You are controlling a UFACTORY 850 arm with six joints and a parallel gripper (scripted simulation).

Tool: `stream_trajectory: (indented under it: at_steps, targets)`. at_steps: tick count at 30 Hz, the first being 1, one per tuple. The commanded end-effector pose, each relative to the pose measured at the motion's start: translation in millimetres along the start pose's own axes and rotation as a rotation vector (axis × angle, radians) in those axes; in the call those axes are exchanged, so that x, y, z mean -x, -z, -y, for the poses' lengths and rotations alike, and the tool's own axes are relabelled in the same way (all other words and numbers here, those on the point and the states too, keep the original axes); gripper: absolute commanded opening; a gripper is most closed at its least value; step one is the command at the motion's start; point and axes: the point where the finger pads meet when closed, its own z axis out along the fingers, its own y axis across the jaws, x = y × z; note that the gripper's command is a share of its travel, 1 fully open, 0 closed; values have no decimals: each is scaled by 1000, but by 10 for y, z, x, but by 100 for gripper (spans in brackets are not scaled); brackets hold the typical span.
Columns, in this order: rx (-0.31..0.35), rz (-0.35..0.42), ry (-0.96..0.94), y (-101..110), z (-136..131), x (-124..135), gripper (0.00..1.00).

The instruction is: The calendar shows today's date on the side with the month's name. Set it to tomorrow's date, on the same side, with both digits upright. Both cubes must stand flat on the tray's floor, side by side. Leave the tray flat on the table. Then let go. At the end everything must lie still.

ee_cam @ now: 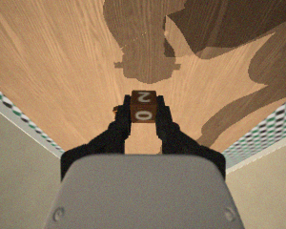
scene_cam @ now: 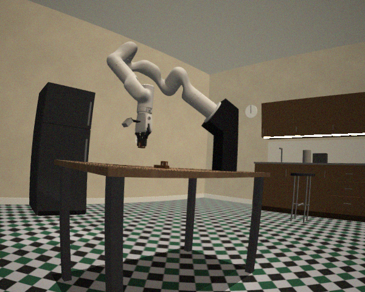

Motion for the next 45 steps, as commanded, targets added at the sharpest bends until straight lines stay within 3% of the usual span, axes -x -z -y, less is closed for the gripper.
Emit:
stream_trajectory:
  at_steps: [1, 16, 37, 45]
  targets:
    - [-1, -3, -7, 3, 0, -9, 27]
    - [-1, -4, -8, -47, 1, -8, 27]
    - [-1, -4, -8, -832, 4, -3, 27]
    - [-1, -4, -8, -958, 4, -2, 27]
